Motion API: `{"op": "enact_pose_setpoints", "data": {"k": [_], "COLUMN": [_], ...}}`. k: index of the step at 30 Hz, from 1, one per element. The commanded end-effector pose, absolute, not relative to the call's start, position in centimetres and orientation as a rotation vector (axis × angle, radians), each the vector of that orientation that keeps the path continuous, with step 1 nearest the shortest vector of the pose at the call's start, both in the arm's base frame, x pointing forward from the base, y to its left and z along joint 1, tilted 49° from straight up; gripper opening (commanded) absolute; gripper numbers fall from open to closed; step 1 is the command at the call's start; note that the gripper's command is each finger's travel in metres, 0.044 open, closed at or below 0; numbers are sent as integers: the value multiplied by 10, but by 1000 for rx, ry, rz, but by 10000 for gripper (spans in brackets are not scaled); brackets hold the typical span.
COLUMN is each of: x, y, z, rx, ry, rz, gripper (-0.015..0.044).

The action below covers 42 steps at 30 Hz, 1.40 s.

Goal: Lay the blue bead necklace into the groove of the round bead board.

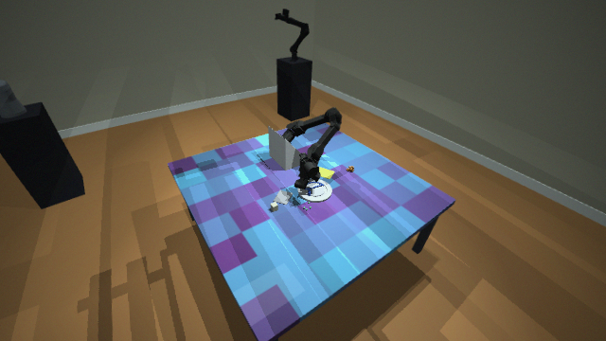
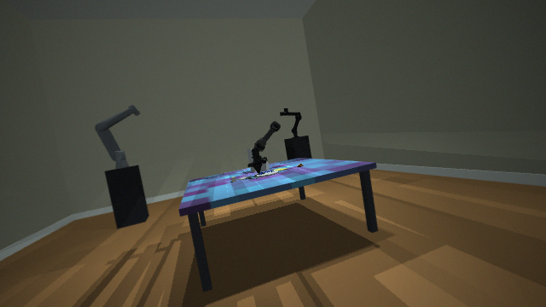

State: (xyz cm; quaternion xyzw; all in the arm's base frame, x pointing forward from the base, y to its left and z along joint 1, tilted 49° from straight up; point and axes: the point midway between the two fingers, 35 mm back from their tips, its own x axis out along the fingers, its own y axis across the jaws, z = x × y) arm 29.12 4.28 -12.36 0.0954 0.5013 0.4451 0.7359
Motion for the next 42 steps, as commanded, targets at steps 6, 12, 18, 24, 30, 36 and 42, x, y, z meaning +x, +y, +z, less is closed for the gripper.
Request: {"op": "enact_pose_setpoints", "data": {"k": [6,12,18,24,30,36,42], "x": [291,291,290,290,290,290,290], "y": [43,43,42,39,39,39,39], "z": [-124,-124,-123,-121,-121,-121,-121], "rx": [210,210,216,215,215,215,215], "ry": [1102,1102,1106,1108,1108,1108,1108], "rz": [978,978,976,978,978,978,978], "gripper": [131,289,440,440,440,440,440]}}
